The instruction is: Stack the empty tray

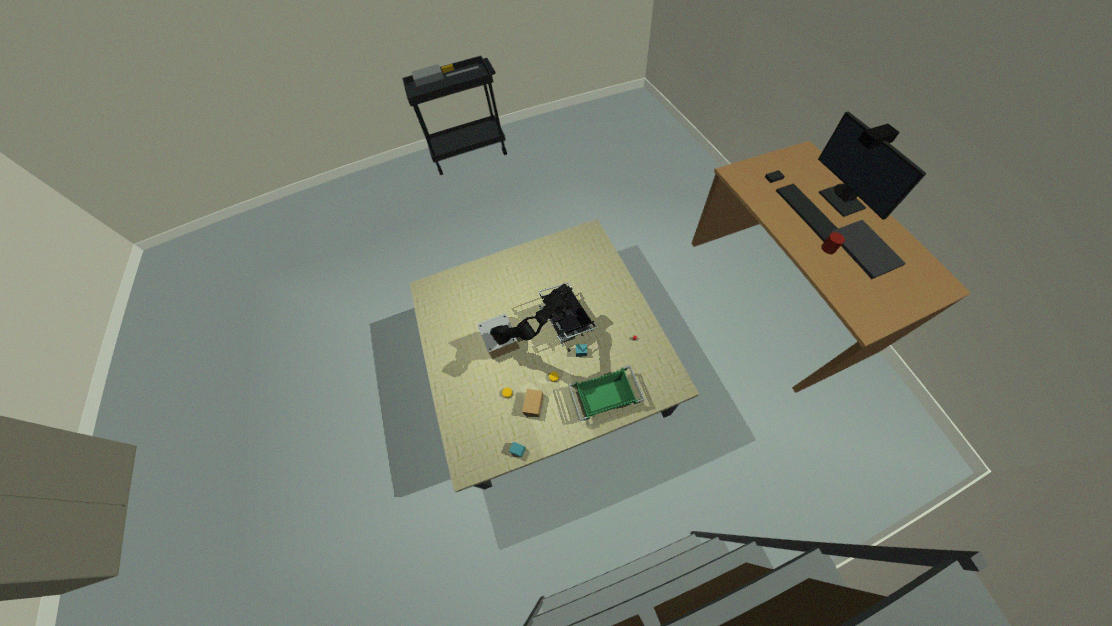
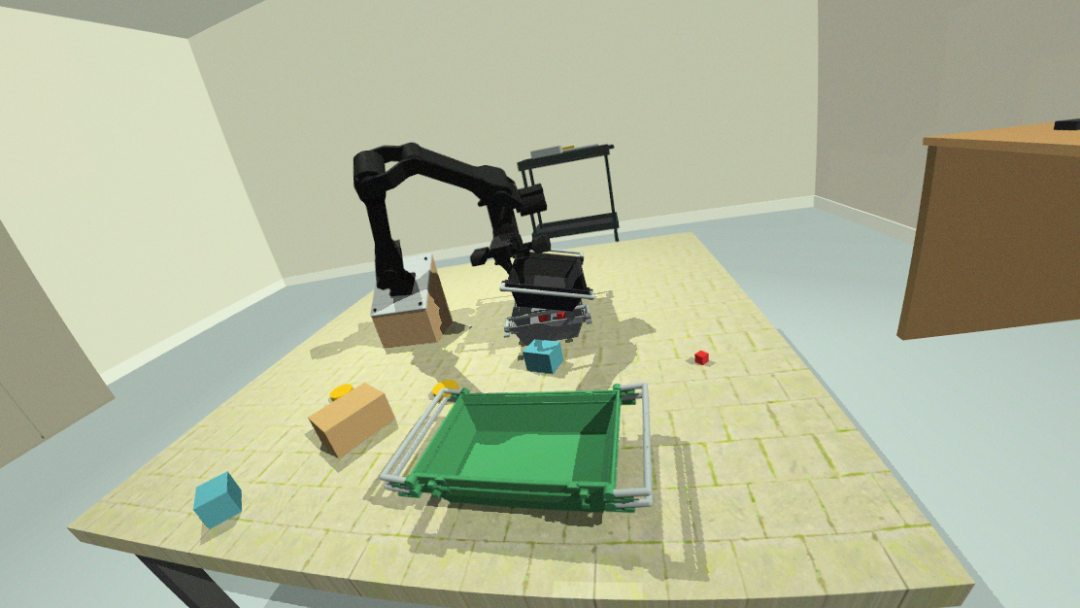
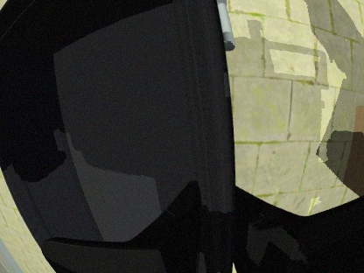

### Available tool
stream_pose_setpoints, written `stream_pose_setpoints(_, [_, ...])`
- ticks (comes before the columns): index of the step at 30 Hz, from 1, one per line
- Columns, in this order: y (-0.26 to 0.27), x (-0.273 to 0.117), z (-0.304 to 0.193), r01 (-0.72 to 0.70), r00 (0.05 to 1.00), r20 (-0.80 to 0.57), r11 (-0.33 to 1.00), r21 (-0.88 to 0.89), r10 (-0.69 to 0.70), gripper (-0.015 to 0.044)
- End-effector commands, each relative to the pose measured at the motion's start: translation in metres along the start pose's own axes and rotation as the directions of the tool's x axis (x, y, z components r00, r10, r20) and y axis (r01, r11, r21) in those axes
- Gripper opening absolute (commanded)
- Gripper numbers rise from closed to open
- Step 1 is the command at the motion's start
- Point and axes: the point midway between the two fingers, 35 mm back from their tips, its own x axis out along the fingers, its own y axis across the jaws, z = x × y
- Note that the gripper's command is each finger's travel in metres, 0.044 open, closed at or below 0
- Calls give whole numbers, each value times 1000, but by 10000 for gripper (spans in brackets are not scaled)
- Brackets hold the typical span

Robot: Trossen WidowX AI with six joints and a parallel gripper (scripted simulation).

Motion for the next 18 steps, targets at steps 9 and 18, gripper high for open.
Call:
stream_pose_setpoints(9, [-8, 11, 0, 16, 1000, 0, 1000, -5, -16, 0])
stream_pose_setpoints(18, [-8, 11, 0, 16, 1000, 0, 1000, -5, -16, 0])
